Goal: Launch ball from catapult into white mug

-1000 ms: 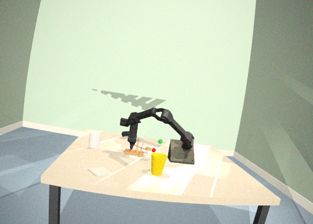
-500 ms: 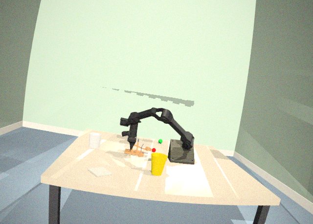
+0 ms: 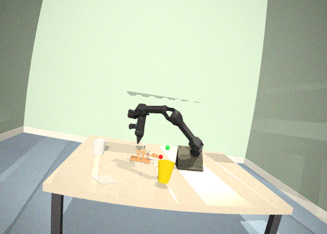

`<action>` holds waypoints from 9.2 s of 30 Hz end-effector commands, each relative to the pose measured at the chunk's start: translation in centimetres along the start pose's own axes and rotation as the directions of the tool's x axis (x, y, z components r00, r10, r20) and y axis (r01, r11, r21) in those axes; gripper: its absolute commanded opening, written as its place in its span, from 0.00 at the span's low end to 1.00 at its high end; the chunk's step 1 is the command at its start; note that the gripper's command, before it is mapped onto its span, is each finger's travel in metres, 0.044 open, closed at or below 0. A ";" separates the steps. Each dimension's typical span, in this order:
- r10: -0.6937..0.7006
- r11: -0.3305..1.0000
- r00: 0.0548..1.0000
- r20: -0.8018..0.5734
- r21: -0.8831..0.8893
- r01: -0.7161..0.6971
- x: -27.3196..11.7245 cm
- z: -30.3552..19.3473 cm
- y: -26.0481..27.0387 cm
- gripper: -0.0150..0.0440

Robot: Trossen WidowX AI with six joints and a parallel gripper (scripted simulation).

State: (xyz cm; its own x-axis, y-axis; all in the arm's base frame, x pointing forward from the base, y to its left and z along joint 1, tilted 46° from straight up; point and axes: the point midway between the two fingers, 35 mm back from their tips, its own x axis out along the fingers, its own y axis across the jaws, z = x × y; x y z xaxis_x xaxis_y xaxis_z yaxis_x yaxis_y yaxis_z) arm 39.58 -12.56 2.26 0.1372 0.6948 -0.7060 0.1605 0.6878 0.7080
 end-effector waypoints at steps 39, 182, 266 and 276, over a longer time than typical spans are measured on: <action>0.008 1.000 1.000 -0.005 0.000 -0.008 7.5 -0.4 0.2 1.00; 0.008 1.000 1.000 -0.005 0.001 -0.008 6.9 -0.4 0.2 1.00; 0.003 1.000 1.000 -0.017 -0.007 -0.003 8.9 -0.3 0.3 0.34; 0.003 1.000 1.000 -0.017 -0.007 -0.003 8.9 -0.3 0.3 0.79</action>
State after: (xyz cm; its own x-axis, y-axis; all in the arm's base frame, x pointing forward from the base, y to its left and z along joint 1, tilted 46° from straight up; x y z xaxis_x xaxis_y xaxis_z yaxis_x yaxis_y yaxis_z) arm 40.50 -5.95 -3.88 0.1186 0.7019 -0.7023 0.1565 0.6853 0.7113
